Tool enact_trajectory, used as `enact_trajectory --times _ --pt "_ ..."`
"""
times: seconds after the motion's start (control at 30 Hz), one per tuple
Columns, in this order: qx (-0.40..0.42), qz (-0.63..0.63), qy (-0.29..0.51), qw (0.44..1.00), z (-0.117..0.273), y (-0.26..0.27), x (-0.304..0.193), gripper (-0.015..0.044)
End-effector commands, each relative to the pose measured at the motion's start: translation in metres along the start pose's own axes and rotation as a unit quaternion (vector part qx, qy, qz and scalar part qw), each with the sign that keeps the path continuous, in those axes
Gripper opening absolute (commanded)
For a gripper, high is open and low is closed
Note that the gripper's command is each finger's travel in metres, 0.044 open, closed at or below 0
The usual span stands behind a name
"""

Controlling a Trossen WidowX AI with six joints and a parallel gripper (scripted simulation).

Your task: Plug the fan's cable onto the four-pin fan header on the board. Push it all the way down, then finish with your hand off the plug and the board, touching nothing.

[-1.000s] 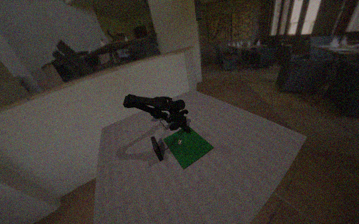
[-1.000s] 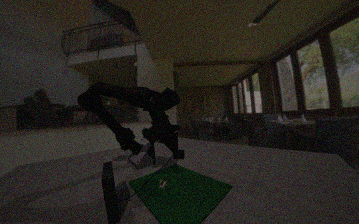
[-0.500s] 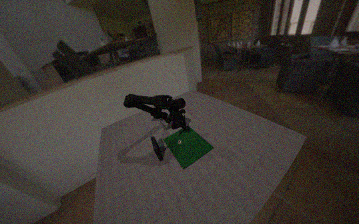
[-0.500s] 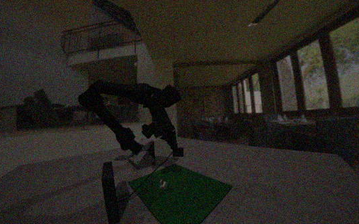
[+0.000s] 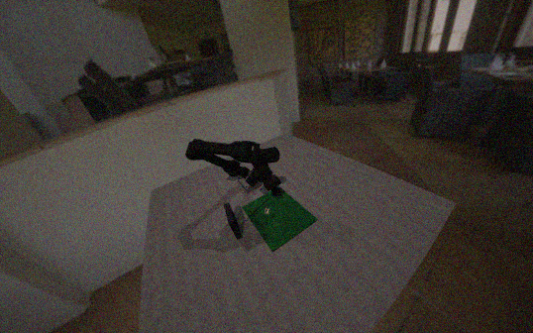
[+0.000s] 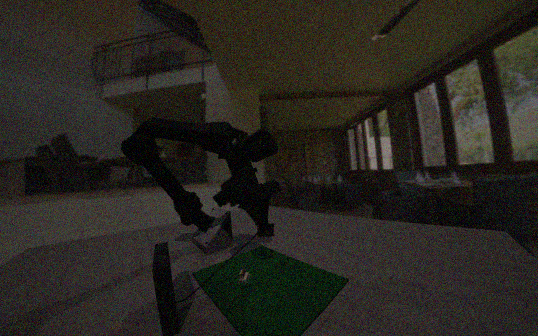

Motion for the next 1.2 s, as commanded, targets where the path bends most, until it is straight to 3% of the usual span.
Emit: enact_trajectory --times 0.0,0.57,1.17 --pt "-0.007 0.074 0.002 0.997 0.001 0.003 -0.006 0.0" --pt "-0.044 0.359 -0.005 0.932 0.0 0.01 -0.011 0.0" --pt "-0.085 0.625 0.009 0.776 -0.001 0.016 -0.016 0.0"
Point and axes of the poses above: the point midway between the two fingers, 35 mm back from their tips, its own z axis back along the fingers, its own y axis across the jaws, x = y × z, the point moved 5 cm from there along z, back along the fingers, and after that the axes turned 8 degrees about z, right-handed, at the moved point
